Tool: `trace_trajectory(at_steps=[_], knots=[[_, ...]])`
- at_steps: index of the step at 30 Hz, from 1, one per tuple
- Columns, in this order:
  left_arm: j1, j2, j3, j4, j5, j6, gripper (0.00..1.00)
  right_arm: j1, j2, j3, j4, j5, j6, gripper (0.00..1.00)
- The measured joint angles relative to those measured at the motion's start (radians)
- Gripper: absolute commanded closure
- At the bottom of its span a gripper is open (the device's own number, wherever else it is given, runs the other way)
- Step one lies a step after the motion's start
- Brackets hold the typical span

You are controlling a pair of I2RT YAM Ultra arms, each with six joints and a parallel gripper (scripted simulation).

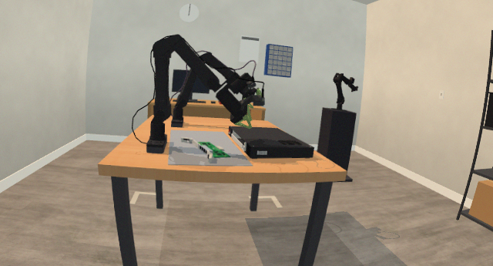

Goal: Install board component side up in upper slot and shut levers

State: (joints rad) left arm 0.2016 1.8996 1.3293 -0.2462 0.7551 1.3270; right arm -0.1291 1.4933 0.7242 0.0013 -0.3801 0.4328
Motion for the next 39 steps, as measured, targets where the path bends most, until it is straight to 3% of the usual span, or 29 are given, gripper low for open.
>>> trace_trajectory(at_steps=[5,12,21,29,39], knots=[[-0.089,-0.034,-0.079,0.137,-0.069,-0.122,0.0,-0.061,0.036,0.081,-0.192,0.027,0.014,0.53],[-0.354,-0.102,-0.235,0.33,-0.155,-0.303,0.0,-0.187,0.088,0.204,-0.45,0.079,0.053,0.53],[-0.568,-0.159,-0.381,0.558,-0.266,-0.517,0.0,-0.238,0.159,0.274,-0.736,0.116,0.101,0.53],[-0.903,-0.254,-0.573,0.803,-0.371,-0.766,0.0,-0.308,0.233,0.341,-1.011,0.153,0.163,0.53],[-1.22,-0.334,-0.779,1.094,-0.513,-1.044,0.0,-0.389,0.31,0.31,-1.115,0.119,0.249,0.53]])
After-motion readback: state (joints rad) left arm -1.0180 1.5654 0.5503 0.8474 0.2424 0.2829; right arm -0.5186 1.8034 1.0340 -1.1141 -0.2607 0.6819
